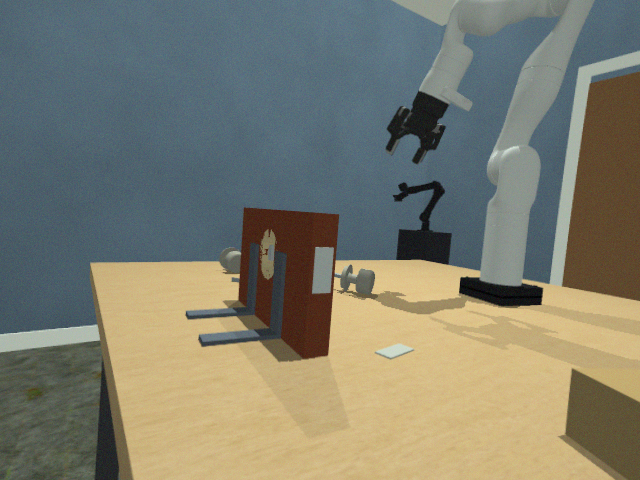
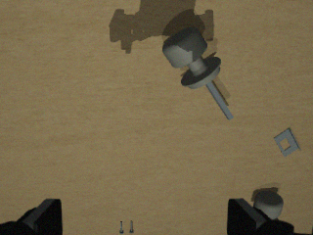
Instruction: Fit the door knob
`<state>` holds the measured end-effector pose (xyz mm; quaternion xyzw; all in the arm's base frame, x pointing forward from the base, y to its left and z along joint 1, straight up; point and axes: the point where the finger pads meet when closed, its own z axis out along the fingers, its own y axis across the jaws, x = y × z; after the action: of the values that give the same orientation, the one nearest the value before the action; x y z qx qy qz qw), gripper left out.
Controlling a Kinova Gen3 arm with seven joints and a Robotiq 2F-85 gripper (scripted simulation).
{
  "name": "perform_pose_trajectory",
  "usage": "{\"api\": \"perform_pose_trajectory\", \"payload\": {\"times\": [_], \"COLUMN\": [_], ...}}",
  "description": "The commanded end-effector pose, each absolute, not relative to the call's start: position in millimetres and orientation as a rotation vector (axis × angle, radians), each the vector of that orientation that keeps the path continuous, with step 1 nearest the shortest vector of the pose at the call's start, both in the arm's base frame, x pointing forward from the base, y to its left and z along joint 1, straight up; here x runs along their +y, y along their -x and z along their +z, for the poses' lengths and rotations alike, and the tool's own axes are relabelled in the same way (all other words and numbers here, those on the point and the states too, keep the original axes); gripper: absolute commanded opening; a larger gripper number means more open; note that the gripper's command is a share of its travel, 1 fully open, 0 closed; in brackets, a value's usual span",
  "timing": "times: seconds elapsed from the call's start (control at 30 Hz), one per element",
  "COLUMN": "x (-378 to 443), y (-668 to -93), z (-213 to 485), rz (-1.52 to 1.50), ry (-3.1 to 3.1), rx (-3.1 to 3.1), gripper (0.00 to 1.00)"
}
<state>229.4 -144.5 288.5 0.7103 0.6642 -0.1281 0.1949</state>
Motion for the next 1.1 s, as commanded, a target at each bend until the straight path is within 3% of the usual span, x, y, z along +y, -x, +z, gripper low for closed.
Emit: {"api": "perform_pose_trajectory", "payload": {"times": [0.0, 0.73, 1.07], "x": [-149, -150, -150], "y": [-256, -315, -318], "z": [245, 135, 127], "rz": [-0.301, -0.016, 0.003], "ry": [-2.069, -2.267, -2.281], "rx": [1.982, 2.154, 2.159], "gripper": [1.0, 1.0, 1.0]}}
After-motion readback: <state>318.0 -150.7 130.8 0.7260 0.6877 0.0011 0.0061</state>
